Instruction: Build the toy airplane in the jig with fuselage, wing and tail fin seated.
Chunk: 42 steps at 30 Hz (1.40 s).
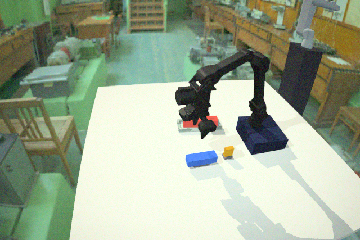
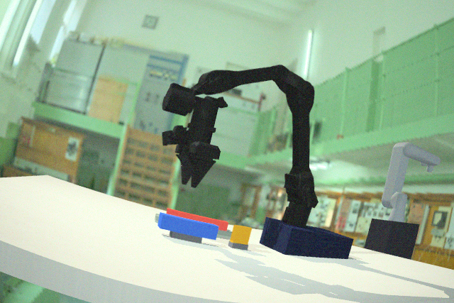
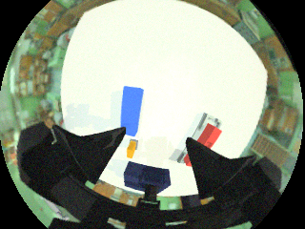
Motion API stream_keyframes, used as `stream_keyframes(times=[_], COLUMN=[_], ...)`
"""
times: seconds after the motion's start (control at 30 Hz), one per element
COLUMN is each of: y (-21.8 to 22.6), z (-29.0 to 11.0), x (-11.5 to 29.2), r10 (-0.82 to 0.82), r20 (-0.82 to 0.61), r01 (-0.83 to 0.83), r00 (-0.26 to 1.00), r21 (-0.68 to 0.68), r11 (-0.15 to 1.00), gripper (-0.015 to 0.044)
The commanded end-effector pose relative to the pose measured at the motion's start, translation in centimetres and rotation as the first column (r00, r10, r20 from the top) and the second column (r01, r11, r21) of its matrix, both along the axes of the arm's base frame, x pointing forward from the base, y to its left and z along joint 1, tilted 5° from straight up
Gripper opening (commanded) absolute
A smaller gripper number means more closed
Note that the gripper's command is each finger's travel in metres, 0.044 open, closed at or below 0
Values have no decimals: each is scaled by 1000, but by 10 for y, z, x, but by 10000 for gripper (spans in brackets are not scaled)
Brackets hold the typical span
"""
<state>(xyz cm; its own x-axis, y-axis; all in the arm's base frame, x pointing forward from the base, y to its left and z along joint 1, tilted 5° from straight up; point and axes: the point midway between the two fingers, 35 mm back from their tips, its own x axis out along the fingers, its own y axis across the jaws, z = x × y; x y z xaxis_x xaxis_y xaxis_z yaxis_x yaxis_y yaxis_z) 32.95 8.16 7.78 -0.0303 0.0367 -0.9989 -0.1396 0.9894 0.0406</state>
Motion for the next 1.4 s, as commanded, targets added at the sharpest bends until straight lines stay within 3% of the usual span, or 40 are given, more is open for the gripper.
stream_keyframes(times=[0.0,0.13,0.27,0.4,1.37], y=[43,69,70,72,75], z=[1,1,-1,-39,-87], x=[-3,-9,-9,-10,-11], r10=[-25,-48,-48,-48,-48], r20=[2,-6,-6,-6,-6], r01=[25,48,48,48,48], r00=[1000,999,999,999,999], r21=[16,25,25,25,25], r11=[1000,999,999,999,999], gripper=[440,440,440,440,440])
